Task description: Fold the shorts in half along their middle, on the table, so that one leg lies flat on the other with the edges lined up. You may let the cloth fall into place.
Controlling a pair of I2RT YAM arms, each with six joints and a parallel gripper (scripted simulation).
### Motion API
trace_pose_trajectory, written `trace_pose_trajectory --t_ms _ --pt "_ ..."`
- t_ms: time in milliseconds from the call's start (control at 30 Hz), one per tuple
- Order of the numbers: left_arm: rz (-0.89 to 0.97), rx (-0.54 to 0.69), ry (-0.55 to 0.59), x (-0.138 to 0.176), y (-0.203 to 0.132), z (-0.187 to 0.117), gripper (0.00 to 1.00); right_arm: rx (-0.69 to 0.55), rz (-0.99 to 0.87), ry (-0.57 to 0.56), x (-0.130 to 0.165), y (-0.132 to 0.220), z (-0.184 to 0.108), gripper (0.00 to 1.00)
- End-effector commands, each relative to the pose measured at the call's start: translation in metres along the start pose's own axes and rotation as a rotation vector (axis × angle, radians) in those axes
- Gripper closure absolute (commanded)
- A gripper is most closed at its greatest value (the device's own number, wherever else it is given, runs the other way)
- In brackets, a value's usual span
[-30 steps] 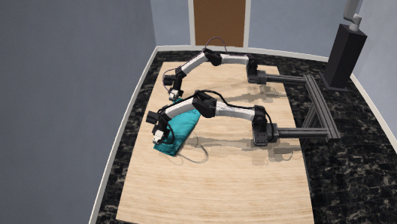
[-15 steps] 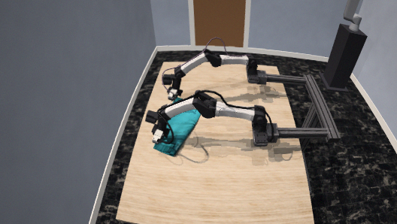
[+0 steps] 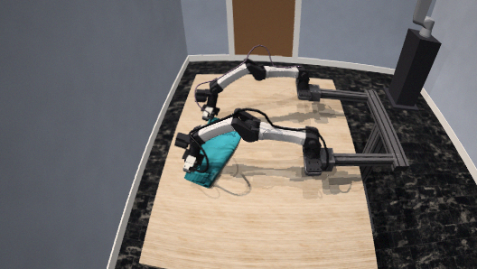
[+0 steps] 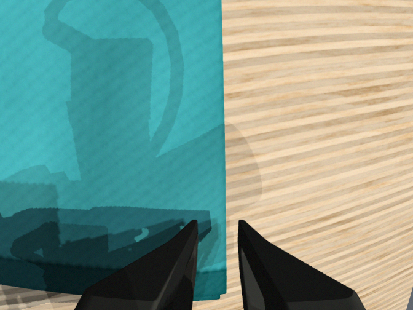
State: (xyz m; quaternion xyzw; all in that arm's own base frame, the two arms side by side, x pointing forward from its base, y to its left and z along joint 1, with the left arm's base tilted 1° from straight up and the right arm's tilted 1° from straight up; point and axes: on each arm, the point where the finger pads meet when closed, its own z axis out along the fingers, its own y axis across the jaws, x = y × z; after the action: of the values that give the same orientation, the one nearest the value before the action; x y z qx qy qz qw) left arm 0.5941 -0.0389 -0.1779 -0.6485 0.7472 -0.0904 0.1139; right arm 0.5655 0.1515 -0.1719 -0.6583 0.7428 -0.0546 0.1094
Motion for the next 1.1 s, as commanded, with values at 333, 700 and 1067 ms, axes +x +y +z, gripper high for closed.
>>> trace_pose_trajectory --t_ms 333,700,1067 --pt "0.006 0.041 -0.007 0.0048 -0.0171 -0.0105 0.56 -0.001 -0.009 -0.01 -0.0054 -0.0002 0.0024 0.56" --pt "0.006 0.041 -0.007 0.0048 -0.017 -0.0105 0.46 -0.001 -0.009 -0.01 -0.0054 -0.0002 0.0024 0.46" --pt "0.006 0.041 -0.007 0.0048 -0.017 -0.0105 0.46 -0.001 -0.009 -0.01 -0.0054 -0.0002 0.0024 0.46"
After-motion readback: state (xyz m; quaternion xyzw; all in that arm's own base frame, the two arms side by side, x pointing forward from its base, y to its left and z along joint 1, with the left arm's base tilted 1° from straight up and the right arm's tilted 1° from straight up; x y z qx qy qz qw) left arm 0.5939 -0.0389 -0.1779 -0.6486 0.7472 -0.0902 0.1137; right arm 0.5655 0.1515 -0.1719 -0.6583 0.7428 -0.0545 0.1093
